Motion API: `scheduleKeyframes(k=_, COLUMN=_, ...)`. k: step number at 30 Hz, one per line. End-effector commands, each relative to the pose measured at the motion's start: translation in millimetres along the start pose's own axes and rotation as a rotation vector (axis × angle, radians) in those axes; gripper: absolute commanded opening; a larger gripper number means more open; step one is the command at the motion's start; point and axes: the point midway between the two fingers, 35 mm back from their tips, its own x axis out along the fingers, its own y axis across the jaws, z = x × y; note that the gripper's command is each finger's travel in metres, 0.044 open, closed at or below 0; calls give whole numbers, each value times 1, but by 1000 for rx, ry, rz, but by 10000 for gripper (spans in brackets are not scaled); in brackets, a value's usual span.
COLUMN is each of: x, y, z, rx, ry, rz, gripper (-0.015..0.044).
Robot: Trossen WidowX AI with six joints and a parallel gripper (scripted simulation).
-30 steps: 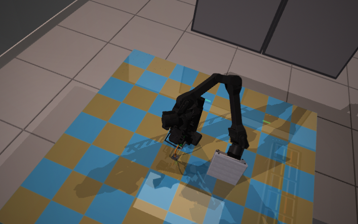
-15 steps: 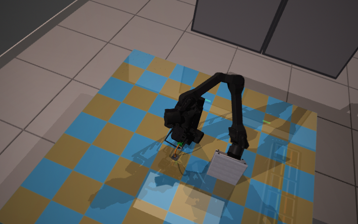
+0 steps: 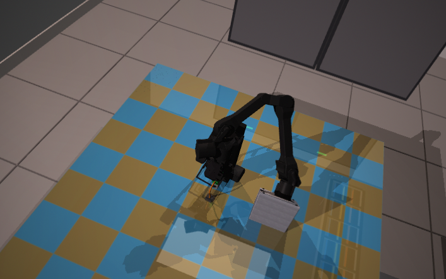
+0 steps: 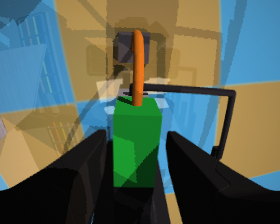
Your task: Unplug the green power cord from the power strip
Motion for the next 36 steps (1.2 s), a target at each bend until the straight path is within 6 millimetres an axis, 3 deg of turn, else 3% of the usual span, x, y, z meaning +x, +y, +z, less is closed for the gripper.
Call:
scheduleKeyframes(k=1, x=0, y=0, z=0, rx=0, ry=0, rz=0, gripper=134)
scheduleKeyframes(k=4, x=0, y=0, z=0, rx=0, ry=0, rz=0, gripper=55)
scheduleKeyframes(k=12, x=0, y=0, z=0, rx=0, ry=0, rz=0, gripper=2)
scheduleKeyframes(k=36, x=-3, y=-3, z=34, rx=-4, ry=-1, rz=0, gripper=0)
